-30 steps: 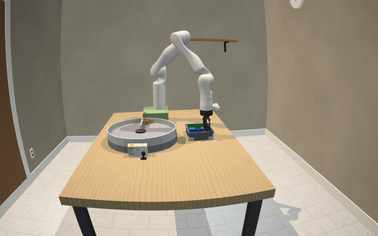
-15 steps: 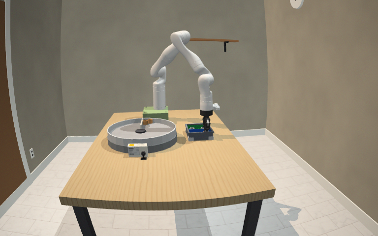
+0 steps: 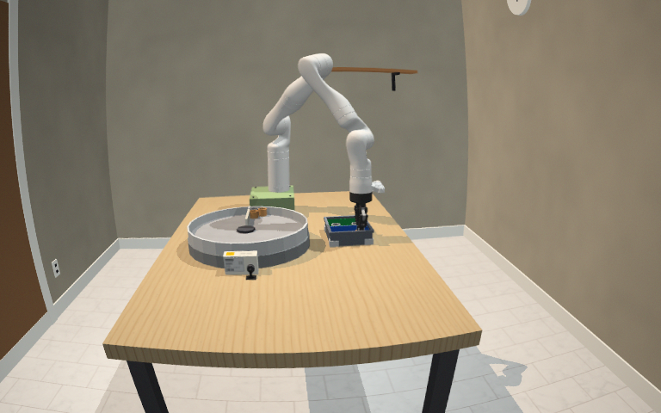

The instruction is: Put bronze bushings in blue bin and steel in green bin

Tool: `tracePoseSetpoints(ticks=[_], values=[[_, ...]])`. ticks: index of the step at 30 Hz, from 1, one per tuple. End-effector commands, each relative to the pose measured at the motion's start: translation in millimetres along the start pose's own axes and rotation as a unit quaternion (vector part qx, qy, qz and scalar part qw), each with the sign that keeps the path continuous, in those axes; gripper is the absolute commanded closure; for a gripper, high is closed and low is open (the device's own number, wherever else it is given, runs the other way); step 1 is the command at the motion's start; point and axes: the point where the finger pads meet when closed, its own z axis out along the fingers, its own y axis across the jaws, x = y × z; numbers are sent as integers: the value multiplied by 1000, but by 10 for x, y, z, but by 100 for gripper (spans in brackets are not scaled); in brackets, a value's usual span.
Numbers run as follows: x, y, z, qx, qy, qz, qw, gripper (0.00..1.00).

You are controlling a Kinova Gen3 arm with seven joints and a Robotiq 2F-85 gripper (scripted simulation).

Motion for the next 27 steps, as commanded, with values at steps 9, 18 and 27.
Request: tracePoseSetpoints(ticks=[9, 18, 27], values=[[3, 8, -19, -1, 1, 0, 1000, 84], [-3, 15, -56, -1, 1, 0, 1000, 84], [-3, 14, -85, -1, 0, 0, 1000, 84]])
